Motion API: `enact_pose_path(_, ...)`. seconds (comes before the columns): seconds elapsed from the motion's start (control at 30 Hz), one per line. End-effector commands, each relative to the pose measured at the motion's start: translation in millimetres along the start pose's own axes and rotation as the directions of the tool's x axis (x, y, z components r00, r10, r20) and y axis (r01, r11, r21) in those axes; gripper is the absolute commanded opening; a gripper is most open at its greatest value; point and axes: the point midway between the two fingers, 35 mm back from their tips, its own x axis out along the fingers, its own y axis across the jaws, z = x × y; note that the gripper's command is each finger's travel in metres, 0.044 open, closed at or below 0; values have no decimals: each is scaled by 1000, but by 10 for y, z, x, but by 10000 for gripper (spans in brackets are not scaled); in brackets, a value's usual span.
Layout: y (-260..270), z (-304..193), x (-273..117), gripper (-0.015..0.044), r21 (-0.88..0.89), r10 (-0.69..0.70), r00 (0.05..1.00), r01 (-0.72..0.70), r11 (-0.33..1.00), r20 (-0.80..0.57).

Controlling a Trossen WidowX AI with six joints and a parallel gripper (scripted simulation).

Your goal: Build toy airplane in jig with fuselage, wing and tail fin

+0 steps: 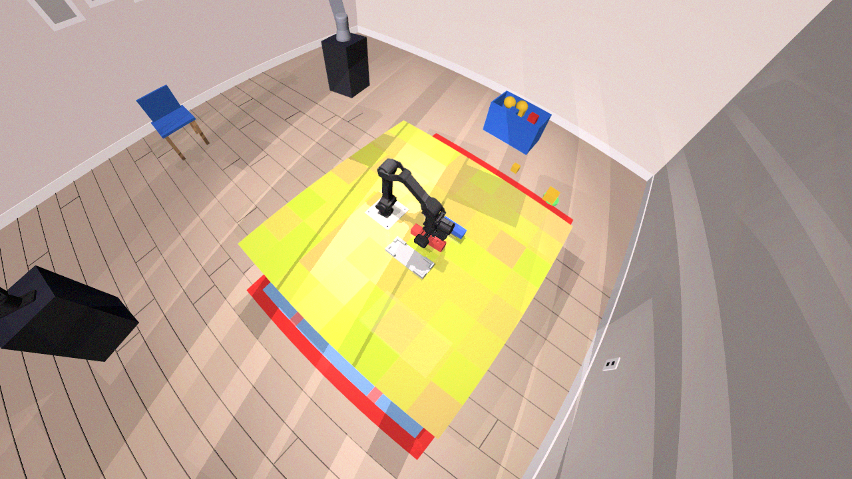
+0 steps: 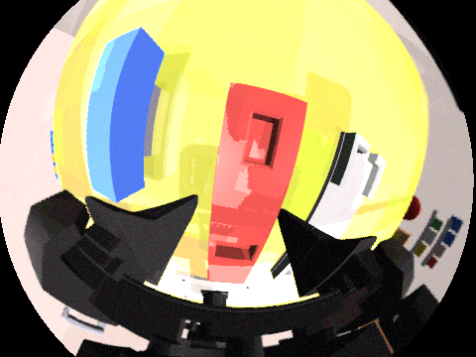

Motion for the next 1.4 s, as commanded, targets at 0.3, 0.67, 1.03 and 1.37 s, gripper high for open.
enact_pose_path(0.3, -4, -28, 39, 151, -5, -2, 1000, 2, 1000, -10)
enact_pose_path(0.67, -7, 5, -60, 0, 1, -4, 1000, 4, 1000, -10)
enact_pose_path(1.03, -11, 60, -393, 0, 5, -5, 1000, 5, 1000, -8)
enact_pose_path(1.37, -7, 69, -707, 0, 2, -4, 1000, 4, 1000, -8)
